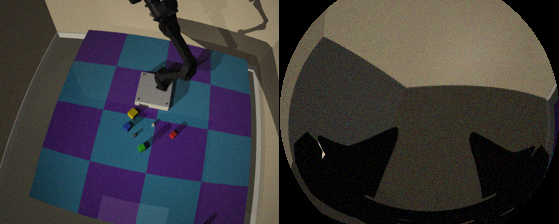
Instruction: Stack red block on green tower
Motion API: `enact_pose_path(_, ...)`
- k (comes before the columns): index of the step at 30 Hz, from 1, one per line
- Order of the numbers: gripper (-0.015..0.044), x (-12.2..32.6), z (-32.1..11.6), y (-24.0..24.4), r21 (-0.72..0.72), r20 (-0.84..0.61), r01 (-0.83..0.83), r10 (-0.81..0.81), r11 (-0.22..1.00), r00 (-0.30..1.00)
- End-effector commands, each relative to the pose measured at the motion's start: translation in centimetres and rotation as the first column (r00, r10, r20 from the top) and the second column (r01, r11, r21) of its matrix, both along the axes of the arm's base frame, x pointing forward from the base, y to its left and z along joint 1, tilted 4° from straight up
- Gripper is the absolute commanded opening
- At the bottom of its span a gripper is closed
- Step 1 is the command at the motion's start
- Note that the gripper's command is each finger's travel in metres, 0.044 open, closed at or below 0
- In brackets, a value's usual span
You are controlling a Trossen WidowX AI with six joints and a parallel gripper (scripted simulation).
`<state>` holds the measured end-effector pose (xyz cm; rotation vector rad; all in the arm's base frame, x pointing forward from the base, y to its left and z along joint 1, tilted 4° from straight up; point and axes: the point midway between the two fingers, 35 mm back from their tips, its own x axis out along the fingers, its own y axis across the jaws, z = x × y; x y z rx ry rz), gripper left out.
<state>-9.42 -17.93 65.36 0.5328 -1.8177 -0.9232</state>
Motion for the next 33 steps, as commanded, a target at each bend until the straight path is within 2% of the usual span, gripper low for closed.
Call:
enact_pose_path(1,0.0426,0.0,-0.1,-0.1,0.003,0.000,-0.003,0.003,1.000,1.000)
enact_pose_path(8,0.0440,2.1,-2.8,-4.7,0.136,0.001,-0.127,0.128,0.982,0.992)
enact_pose_path(16,0.0440,6.6,-6.7,-9.6,0.302,-0.001,-0.286,0.300,0.910,0.954)
enact_pose_path(24,0.0440,12.6,-11.0,-12.9,0.459,-0.007,-0.416,0.471,0.785,0.882)
enact_pose_path(33,0.0440,20.5,-16.2,-14.2,0.624,-0.014,-0.503,0.652,0.599,0.758)
